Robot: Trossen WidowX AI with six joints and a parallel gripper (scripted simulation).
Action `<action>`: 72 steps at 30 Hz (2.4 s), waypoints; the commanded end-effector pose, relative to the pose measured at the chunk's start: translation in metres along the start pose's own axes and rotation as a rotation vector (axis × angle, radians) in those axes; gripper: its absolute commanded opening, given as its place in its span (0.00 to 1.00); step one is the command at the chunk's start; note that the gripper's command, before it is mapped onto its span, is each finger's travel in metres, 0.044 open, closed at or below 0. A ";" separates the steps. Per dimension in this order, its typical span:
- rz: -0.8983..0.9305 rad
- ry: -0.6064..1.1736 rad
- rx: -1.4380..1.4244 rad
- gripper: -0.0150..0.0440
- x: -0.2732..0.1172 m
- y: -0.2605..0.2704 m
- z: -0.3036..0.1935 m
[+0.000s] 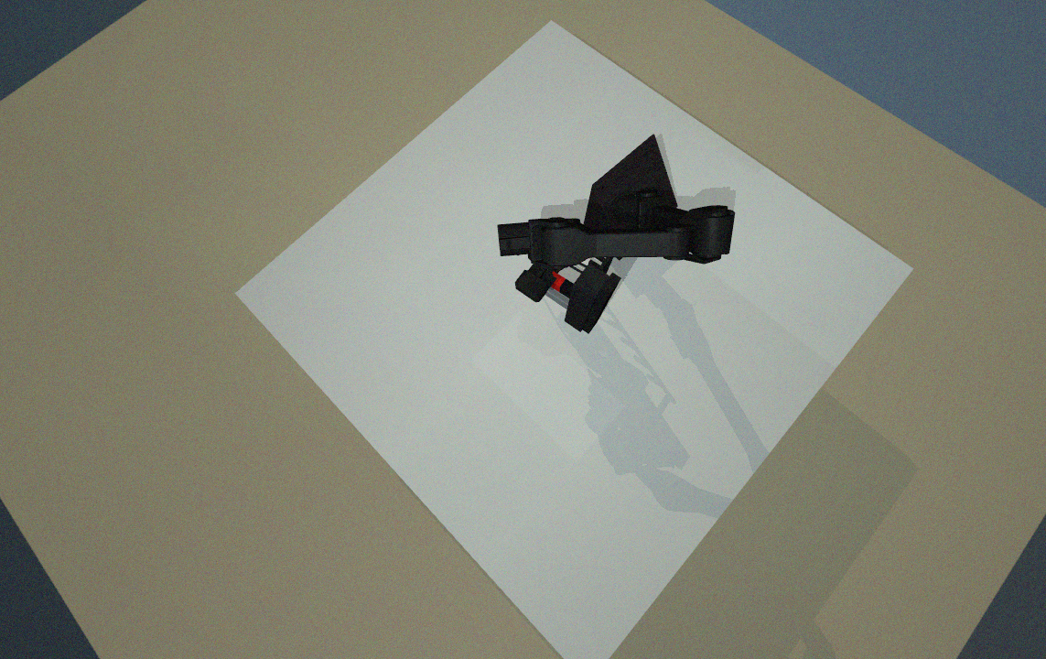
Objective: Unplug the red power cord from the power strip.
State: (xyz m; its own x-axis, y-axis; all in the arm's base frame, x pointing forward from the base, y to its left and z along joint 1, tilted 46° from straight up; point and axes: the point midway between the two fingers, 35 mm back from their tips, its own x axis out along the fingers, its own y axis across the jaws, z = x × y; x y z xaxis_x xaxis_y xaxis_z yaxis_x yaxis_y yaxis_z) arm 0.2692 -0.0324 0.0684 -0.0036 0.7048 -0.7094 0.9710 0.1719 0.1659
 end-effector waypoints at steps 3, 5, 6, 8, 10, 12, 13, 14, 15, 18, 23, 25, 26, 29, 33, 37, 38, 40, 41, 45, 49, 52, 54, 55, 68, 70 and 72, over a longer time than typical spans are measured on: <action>-0.001 0.008 0.005 0.53 0.010 0.000 -0.002; -0.001 0.008 0.005 0.53 0.010 0.000 -0.002; -0.001 0.008 0.005 0.53 0.010 0.000 -0.002; -0.002 0.002 0.000 0.48 0.007 0.000 -0.001; -0.002 0.002 0.000 0.39 0.007 0.000 -0.001; -0.002 0.002 0.000 0.37 0.007 0.000 -0.001; -0.002 0.002 0.000 0.36 0.007 0.000 -0.001; -0.002 0.002 0.000 0.35 0.007 0.000 -0.001; -0.002 0.002 0.000 0.34 0.007 0.000 -0.001; -0.002 0.002 0.000 0.30 0.007 0.000 -0.001; -0.002 0.002 0.000 0.25 0.007 0.000 0.002; -0.002 0.001 0.001 0.25 0.007 0.000 0.005; -0.002 0.001 0.001 0.25 0.007 0.000 0.006; -0.002 0.001 0.001 0.25 0.007 0.001 0.011; -0.002 0.001 0.001 0.25 0.006 0.001 0.017; -0.002 0.001 0.002 0.25 0.006 0.002 0.024; -0.002 0.001 0.002 0.25 0.006 0.002 0.025; -0.002 0.001 0.002 0.25 0.006 0.002 0.028; -0.002 0.001 0.002 0.25 0.006 0.002 0.030; -0.002 0.001 0.002 0.25 0.005 0.002 0.036; -0.002 0.001 0.003 0.25 0.004 0.002 0.043; -0.002 0.001 0.003 0.25 0.003 0.001 0.048; -0.001 0.001 0.003 0.25 0.003 0.001 0.051; -0.001 0.001 0.003 0.25 0.002 0.000 0.052; -0.010 0.004 -0.016 0.53 0.007 0.002 0.045; -0.010 0.004 -0.016 0.53 0.007 0.002 0.045; -0.010 0.004 -0.016 0.53 0.007 0.002 0.045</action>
State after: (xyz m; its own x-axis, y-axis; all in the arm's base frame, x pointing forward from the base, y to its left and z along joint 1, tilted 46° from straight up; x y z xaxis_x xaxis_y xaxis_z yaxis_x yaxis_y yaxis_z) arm 0.2819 -0.0594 0.0329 -0.0146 0.7039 -0.7101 0.9671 0.1904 0.1689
